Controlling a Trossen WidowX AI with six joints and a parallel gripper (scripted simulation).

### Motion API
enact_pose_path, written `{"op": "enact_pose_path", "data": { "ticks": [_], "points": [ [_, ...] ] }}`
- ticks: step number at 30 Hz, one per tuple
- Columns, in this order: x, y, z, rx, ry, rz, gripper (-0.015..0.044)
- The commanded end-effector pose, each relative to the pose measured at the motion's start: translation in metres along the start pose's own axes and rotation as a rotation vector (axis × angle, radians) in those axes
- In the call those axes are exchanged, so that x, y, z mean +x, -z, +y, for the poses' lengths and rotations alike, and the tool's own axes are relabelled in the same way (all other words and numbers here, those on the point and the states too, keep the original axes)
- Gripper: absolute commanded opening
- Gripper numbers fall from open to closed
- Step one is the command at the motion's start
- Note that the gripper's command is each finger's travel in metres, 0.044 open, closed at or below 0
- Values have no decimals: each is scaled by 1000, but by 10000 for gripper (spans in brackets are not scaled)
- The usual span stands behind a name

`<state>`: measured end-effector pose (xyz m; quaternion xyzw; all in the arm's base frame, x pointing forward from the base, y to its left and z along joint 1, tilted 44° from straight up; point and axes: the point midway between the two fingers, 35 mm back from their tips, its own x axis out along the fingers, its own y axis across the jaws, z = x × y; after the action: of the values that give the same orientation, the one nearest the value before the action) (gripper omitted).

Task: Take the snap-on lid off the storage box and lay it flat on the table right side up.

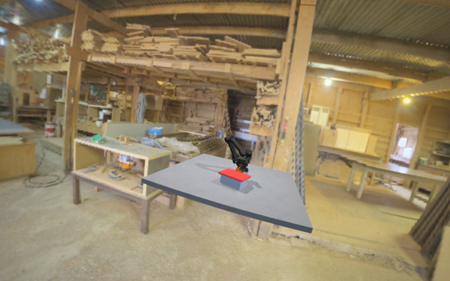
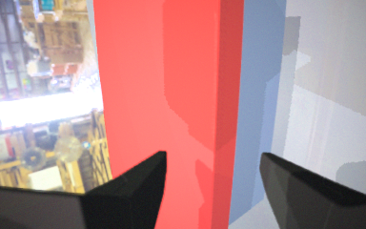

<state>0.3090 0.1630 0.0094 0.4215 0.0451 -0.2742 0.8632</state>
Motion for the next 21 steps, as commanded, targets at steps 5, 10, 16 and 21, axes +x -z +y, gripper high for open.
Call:
{"op": "enact_pose_path", "data": {
  "ticks": [5,10,16,21],
  "points": [
    [13,-2,-2,-13,-3,-1,235],
    [20,-4,-2,-14,-10,-5,235],
    [25,-6,-1,-15,-15,-8,209],
    [25,-6,-1,-15,-15,-8,156]
  ]
}}
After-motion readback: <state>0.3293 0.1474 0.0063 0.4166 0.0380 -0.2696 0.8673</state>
